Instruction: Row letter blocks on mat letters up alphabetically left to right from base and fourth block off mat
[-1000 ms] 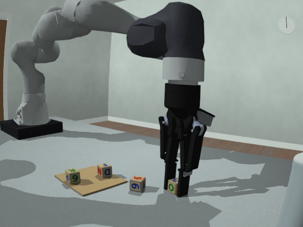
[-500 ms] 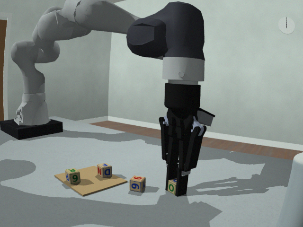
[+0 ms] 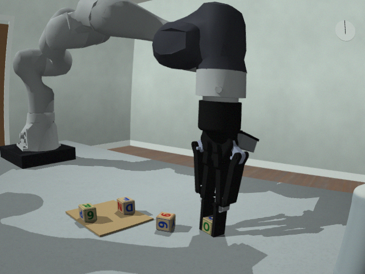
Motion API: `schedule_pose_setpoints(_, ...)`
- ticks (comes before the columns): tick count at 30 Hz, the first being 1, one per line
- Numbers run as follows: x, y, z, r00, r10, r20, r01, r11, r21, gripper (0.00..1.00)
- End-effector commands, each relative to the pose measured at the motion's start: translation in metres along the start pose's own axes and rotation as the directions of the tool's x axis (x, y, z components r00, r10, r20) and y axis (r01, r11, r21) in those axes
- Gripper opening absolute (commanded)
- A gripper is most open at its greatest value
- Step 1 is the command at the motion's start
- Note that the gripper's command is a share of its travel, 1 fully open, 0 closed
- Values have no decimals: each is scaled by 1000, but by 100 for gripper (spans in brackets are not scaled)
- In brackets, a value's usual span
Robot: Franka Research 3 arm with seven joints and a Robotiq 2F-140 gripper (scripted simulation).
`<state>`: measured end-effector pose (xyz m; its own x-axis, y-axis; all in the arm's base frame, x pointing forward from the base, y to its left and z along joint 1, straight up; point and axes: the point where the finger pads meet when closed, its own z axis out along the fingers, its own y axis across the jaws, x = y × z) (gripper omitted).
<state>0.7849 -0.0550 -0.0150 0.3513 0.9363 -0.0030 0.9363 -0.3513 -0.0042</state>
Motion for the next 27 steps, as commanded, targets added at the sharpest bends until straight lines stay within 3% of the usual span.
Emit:
schedule_pose_setpoints(1, 0, 1, -1, 1000, -4, 2, 4, 1000, -4, 24)
schedule_pose_setpoints(18, 0, 1, -2, 1000, -4, 2, 4, 1000, -4, 24)
schedule_pose_setpoints(25, 0, 1, -18, 1000, -4, 2, 4, 1000, -4, 24)
schedule_pose_setpoints(27, 0, 1, -30, 1000, -4, 2, 4, 1000, -4, 24)
